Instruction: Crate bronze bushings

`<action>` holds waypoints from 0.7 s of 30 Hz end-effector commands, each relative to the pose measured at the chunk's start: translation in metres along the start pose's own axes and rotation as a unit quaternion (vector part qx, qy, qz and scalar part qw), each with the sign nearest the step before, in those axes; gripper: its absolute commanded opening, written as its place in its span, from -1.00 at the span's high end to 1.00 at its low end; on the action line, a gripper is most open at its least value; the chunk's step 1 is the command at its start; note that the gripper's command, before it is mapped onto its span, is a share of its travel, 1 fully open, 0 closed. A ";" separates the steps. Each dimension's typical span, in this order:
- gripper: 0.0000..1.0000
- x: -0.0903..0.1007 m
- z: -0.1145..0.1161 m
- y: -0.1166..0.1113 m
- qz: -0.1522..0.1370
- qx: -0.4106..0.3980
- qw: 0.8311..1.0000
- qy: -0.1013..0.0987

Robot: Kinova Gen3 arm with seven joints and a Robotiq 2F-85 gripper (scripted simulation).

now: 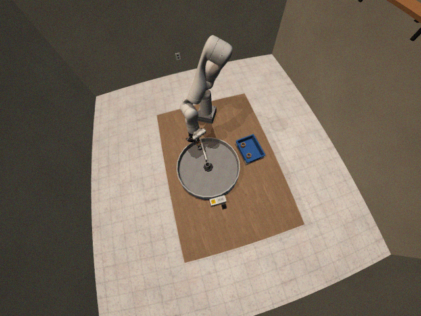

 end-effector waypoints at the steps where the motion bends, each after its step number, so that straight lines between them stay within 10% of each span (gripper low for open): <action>1: 0.72 0.000 0.000 0.000 0.000 0.000 1.000 0.000; 21: 0.72 -0.016 0.000 0.000 0.001 0.000 1.000 0.000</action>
Point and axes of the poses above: the point where the finger pads meet when closed, its own x axis back along the fingers, its own z axis across the jaws, y = z × x, the point moved 8 cm from there along x, back along the fingers, and after that the axes turned 11 degrees about -x, right-handed, at the moved point
